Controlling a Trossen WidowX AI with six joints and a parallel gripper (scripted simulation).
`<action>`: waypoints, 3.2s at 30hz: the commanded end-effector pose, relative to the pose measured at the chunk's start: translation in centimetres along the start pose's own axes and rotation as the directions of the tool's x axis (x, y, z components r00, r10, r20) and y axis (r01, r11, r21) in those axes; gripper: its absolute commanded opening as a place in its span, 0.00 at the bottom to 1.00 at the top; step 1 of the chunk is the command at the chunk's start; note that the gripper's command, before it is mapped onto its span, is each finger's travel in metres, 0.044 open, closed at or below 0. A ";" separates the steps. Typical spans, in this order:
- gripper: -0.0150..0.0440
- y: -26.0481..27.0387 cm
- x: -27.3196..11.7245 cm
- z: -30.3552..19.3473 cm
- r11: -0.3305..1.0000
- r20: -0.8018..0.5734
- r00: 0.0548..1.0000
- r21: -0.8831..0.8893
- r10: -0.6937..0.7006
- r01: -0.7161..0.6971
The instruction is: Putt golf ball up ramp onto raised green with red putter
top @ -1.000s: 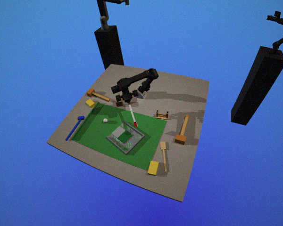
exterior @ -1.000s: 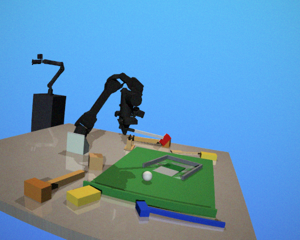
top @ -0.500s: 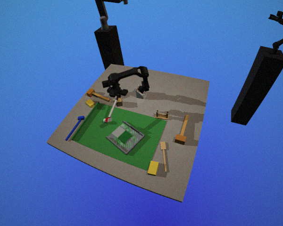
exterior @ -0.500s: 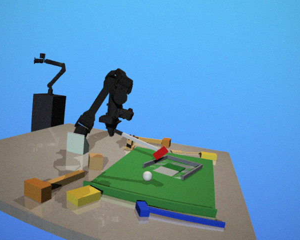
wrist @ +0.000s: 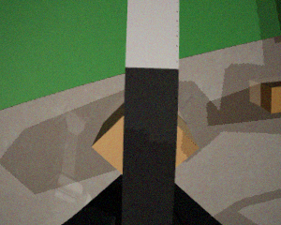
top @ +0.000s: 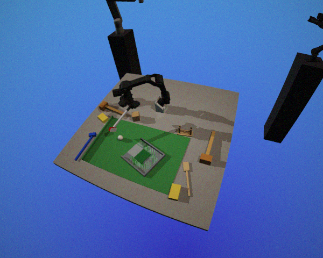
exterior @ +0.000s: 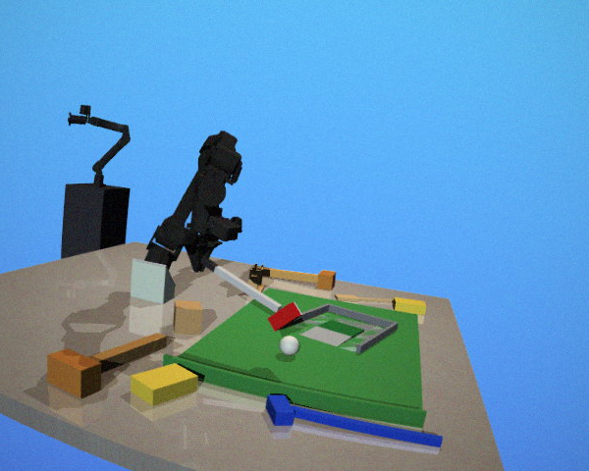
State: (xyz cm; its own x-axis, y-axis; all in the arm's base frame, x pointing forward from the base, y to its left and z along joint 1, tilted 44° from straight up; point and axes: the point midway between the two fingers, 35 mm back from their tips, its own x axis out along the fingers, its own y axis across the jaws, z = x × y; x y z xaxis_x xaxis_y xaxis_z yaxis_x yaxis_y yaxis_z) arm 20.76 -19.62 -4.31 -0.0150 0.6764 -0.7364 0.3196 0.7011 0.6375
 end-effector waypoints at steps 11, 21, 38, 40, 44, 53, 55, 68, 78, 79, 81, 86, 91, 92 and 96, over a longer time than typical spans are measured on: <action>0.25 -0.1 3.7 0.0 1.000 -0.001 1.000 0.010 0.002 -0.002; 0.25 -0.1 5.2 0.0 1.000 0.000 1.000 0.010 0.002 -0.002; 0.25 -0.1 6.4 -0.1 1.000 -0.009 1.000 0.005 -0.001 0.001; 0.25 -0.1 6.4 -0.1 1.000 -0.009 1.000 0.005 -0.001 0.001; 0.25 -0.6 6.4 -0.1 1.000 -0.008 1.000 0.006 -0.001 0.001; 0.25 -3.1 6.6 -0.1 1.000 0.000 1.000 0.010 0.000 0.000; 0.25 -2.8 6.7 -0.2 1.000 -0.001 1.000 0.017 0.006 -0.006; 0.25 10.0 6.6 0.3 1.000 -0.002 1.000 0.010 0.009 -0.009; 0.25 10.8 5.0 0.2 1.000 -0.002 1.000 0.009 0.009 -0.009; 0.25 10.8 4.5 0.3 1.000 -0.002 1.000 0.009 0.009 -0.009; 0.25 10.7 3.5 0.3 1.000 -0.002 1.000 0.009 0.009 -0.009; 0.25 10.7 1.0 0.1 1.000 -0.003 1.000 0.010 0.009 -0.009; 0.25 10.7 1.7 0.2 1.000 -0.004 1.000 0.016 0.012 -0.012; 0.25 10.7 1.7 0.2 1.000 -0.004 1.000 0.016 0.012 -0.012; 0.25 10.7 1.7 0.2 1.000 -0.004 1.000 0.016 0.012 -0.012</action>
State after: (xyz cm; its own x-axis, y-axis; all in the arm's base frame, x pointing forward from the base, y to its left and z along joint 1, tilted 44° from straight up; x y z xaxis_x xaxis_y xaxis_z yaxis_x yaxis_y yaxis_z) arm 24.26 -10.95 1.29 -0.0189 0.6872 -0.7263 0.3339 0.6890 0.6432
